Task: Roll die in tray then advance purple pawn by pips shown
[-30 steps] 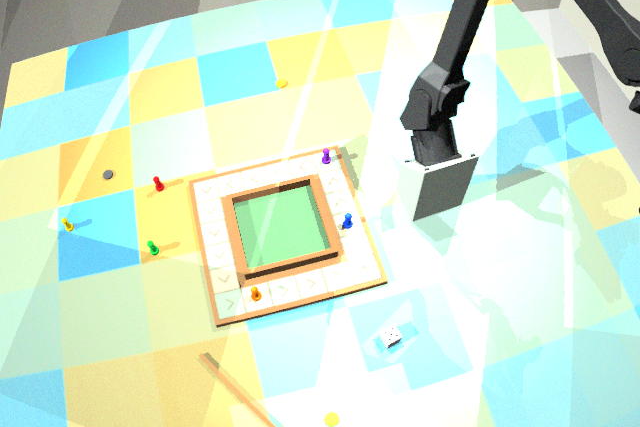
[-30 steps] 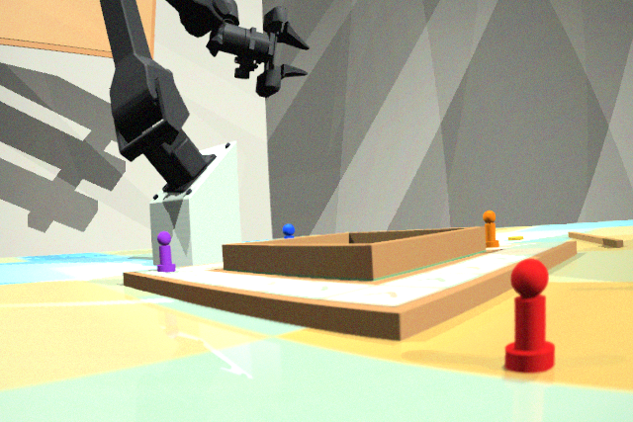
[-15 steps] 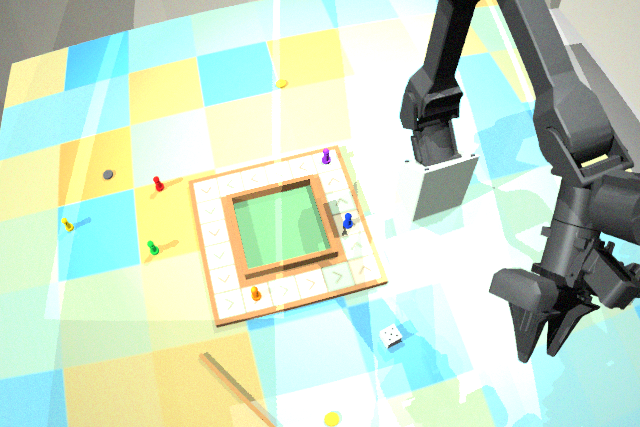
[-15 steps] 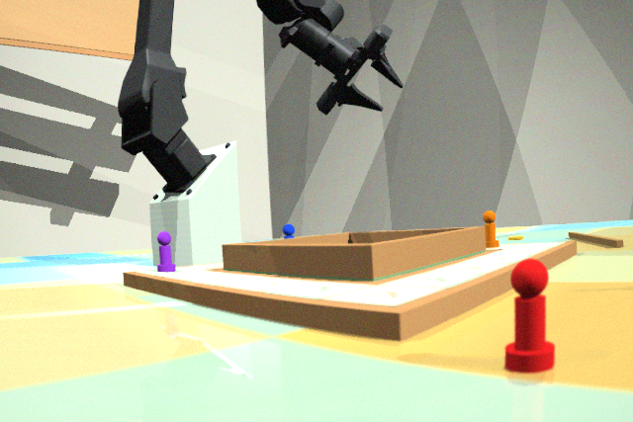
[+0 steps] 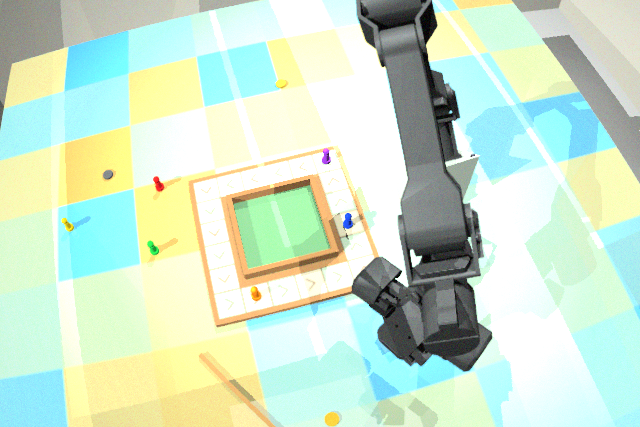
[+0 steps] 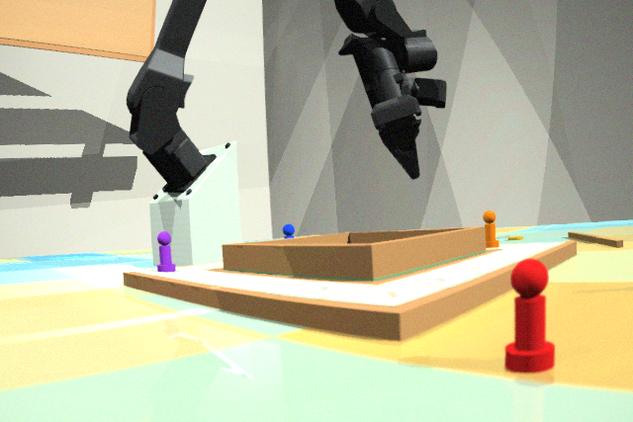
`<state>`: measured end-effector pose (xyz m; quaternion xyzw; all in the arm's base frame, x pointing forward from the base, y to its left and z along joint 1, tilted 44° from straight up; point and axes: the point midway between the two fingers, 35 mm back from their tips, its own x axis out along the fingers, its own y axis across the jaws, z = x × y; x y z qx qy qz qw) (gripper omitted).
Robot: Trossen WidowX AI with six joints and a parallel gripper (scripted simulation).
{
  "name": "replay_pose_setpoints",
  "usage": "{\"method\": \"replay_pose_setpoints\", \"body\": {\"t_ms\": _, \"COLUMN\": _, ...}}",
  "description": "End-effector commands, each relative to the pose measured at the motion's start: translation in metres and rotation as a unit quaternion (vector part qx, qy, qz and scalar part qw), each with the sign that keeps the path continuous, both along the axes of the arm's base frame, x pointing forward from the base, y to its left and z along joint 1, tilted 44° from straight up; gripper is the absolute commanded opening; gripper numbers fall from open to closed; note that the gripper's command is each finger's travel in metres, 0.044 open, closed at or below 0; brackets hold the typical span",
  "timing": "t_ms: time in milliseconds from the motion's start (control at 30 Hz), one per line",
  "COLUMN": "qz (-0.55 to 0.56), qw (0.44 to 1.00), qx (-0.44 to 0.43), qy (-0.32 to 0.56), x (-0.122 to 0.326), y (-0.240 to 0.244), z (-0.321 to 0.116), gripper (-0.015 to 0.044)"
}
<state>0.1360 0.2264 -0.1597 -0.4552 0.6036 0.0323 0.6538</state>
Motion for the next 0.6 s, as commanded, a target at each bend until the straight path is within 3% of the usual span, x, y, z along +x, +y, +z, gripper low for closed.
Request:
{"method": "replay_pose_setpoints", "body": {"t_ms": 0, "qz": -0.202, "qw": 0.977, "qx": -0.051, "qy": -0.049, "x": 0.013, "y": -0.057, "z": -0.003, "gripper": 0.0275}}
{"method": "replay_pose_setpoints", "body": {"t_ms": 567, "qz": -0.202, "qw": 0.977, "qx": -0.051, "qy": -0.049, "x": 0.016, "y": -0.065, "z": -0.019, "gripper": 0.0275}}
